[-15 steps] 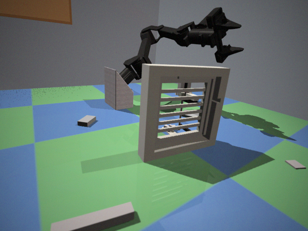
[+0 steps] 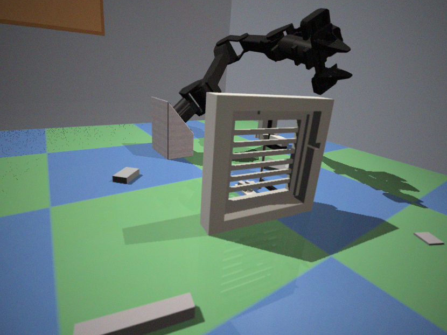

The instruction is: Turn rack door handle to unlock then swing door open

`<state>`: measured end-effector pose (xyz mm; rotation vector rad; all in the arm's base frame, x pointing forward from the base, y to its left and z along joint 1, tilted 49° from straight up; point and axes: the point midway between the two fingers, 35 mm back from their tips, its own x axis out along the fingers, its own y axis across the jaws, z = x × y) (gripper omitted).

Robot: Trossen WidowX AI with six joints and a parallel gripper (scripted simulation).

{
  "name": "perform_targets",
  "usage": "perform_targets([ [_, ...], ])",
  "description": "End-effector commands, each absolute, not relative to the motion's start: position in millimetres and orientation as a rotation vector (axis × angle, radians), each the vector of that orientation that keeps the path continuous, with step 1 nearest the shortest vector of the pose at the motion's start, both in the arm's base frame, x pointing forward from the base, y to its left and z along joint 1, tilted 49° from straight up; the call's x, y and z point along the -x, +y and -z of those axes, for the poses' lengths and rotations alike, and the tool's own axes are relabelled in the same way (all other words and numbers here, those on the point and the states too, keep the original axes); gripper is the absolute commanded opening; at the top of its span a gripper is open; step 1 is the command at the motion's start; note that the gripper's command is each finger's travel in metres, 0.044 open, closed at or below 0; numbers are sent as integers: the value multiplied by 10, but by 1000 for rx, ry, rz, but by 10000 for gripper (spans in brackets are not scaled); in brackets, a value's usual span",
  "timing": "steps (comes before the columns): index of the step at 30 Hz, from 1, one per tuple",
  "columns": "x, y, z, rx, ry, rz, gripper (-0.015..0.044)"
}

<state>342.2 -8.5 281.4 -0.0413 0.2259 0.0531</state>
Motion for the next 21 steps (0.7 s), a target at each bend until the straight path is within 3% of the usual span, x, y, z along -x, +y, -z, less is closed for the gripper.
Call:
perform_targets([
  [1, -3507, -149, -2634, 45, 333, -73, 282],
  [21, -3608, -581, -1843, -71, 813, -151, 282],
])
